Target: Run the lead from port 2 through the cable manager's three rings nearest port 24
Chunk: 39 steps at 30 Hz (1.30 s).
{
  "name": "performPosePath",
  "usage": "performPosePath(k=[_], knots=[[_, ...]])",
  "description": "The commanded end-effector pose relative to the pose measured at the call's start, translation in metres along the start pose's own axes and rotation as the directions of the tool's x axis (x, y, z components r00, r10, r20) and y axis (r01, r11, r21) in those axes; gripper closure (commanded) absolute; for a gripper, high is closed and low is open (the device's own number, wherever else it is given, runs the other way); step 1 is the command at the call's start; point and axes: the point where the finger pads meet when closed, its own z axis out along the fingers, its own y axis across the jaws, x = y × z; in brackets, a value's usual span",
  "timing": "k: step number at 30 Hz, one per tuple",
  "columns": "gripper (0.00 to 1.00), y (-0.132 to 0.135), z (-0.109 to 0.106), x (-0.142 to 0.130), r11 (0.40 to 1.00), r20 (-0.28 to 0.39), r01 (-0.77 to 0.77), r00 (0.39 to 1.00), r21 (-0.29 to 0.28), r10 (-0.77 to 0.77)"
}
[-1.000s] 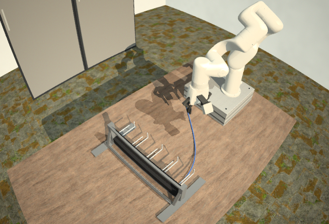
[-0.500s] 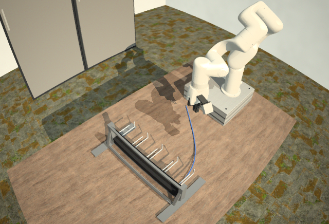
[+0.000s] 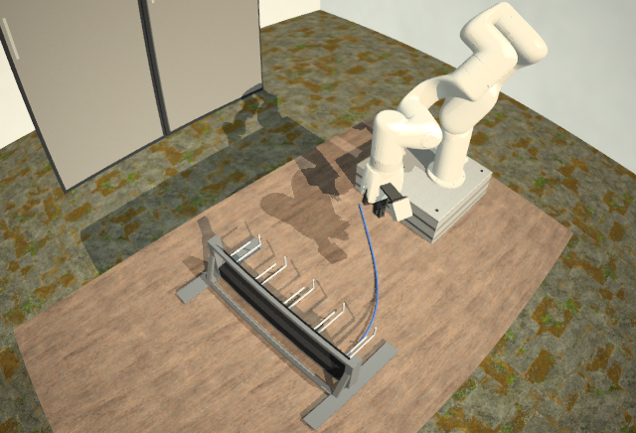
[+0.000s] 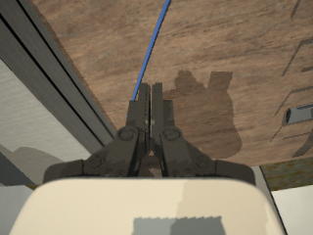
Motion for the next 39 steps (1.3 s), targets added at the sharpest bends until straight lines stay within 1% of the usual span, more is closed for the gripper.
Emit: performPosePath(k=[1,4,7,8,10,12,14,15,39], knots=[[1.0,0.001,-0.001,0.0,1.0,-0.001,0.0,1.0,-0.003,0.0],[1.0,0.001,-0.001,-0.001,1.0,-0.001,-0.026,1.0,-0.002,0.026],[1.0,-0.001,0.0,-0.01,0.981,-0.001,-0.195,0.981,-0.001,0.195],[1.0,-0.001,0.0,-0.011,0.974,-0.001,-0.225,0.974,-0.001,0.225],[1.0,-0.001,0.0,-0.011,0.974,-0.001,-0.225,0.974,-0.001,0.225],[1.0,-0.002,0.0,-0.016,0.948,-0.002,-0.319,0.948,-0.001,0.319],[1.0,-0.003,0.0,-0.017,0.941,-0.002,-0.338,0.941,-0.001,0.338],[0.67,-0.003,0.0,-0.017,0.941,-0.002,-0.338,0.941,-0.001,0.338],[0.67,-0.003,0.0,-0.017,0.941,-0.002,-0.338,0.941,-0.001,0.338]])
